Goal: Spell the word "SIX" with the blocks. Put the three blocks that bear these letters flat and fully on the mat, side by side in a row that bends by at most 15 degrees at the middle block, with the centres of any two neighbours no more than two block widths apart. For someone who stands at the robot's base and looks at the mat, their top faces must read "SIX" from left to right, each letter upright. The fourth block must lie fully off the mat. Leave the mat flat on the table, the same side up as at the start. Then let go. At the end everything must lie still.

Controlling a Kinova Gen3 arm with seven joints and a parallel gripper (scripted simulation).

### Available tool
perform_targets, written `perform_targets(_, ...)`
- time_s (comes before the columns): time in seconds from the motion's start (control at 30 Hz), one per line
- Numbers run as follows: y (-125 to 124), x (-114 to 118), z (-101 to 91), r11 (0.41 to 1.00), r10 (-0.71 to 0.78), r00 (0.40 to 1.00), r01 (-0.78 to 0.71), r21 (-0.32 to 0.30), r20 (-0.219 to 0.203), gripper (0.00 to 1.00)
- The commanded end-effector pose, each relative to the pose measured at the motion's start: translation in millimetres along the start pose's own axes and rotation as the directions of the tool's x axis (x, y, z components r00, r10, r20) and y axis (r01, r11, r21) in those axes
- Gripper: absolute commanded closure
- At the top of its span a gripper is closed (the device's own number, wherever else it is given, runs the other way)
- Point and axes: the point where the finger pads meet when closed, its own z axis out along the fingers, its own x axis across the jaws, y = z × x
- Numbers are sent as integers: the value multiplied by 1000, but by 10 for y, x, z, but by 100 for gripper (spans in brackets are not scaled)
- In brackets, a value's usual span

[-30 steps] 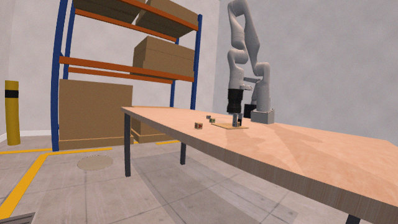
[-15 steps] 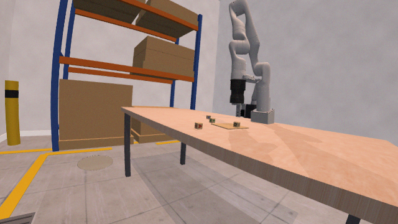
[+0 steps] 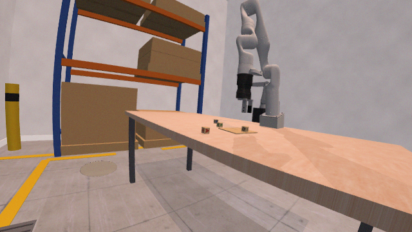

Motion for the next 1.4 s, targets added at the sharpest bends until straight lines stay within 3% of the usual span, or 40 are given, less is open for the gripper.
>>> perform_targets(0.0, 12, 16, -17, 1000, 2, 1000, -2, -2, -5, 0)
perform_targets(0.9, 16, 39, -15, 1000, 21, 1000, -21, -2, -5, 0)
perform_targets(1.17, 45, 198, -1, 988, 154, 988, -154, -3, -2, 0)
perform_targets(1.37, 97, 434, 19, 938, 347, 938, -347, -5, 1, 0)
